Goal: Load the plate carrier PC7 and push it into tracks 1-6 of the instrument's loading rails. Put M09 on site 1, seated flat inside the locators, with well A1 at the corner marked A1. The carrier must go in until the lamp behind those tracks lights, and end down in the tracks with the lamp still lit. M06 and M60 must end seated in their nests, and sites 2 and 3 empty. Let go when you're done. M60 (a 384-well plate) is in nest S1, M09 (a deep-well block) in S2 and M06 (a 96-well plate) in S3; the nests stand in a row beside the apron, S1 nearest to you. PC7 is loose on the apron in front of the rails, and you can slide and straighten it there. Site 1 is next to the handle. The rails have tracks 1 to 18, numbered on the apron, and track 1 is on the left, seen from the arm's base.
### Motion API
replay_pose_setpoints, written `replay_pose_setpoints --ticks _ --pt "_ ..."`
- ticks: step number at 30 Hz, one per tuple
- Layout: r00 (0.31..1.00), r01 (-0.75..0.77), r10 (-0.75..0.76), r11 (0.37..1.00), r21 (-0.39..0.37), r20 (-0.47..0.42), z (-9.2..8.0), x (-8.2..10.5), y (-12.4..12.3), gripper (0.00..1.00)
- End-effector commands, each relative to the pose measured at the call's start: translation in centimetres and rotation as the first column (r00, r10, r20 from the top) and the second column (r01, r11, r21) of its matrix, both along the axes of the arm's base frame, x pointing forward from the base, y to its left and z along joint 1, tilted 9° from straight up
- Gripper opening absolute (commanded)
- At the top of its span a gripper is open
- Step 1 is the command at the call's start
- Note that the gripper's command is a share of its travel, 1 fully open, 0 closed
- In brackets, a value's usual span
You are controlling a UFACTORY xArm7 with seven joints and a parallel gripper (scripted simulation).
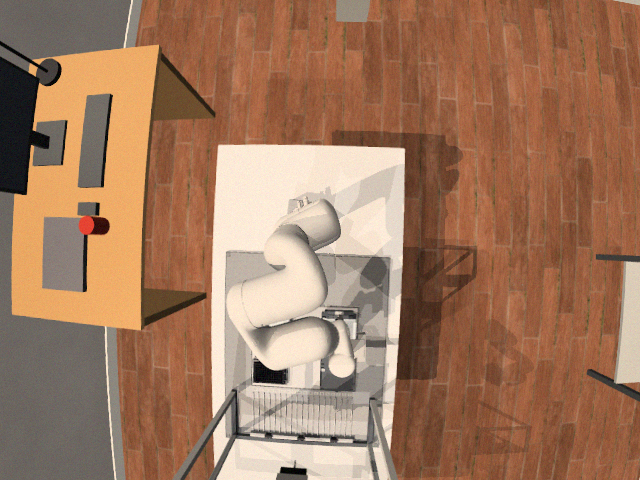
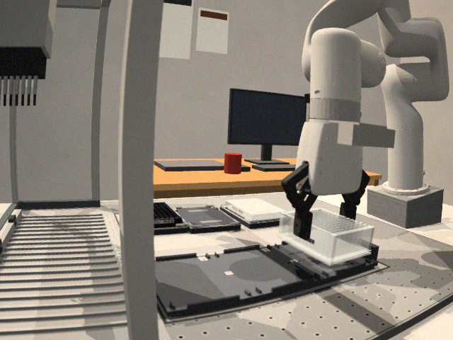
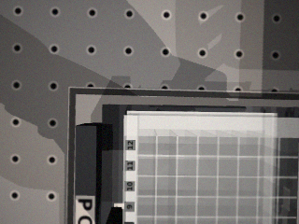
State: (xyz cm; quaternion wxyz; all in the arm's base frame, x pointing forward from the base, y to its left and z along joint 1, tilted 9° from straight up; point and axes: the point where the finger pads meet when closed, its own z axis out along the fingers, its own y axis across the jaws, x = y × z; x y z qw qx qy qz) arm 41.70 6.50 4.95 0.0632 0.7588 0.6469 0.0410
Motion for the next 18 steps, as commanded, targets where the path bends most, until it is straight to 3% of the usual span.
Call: replay_pose_setpoints --ticks 1,18 --pt "1.0 0.0 0.0 1.0 0.001 0.004 -0.05 0.15 0.03 0.0" --pt "1.0 0.0 0.0 1.0 0.001 0.004 -1.05 0.3 -0.01 0.0"
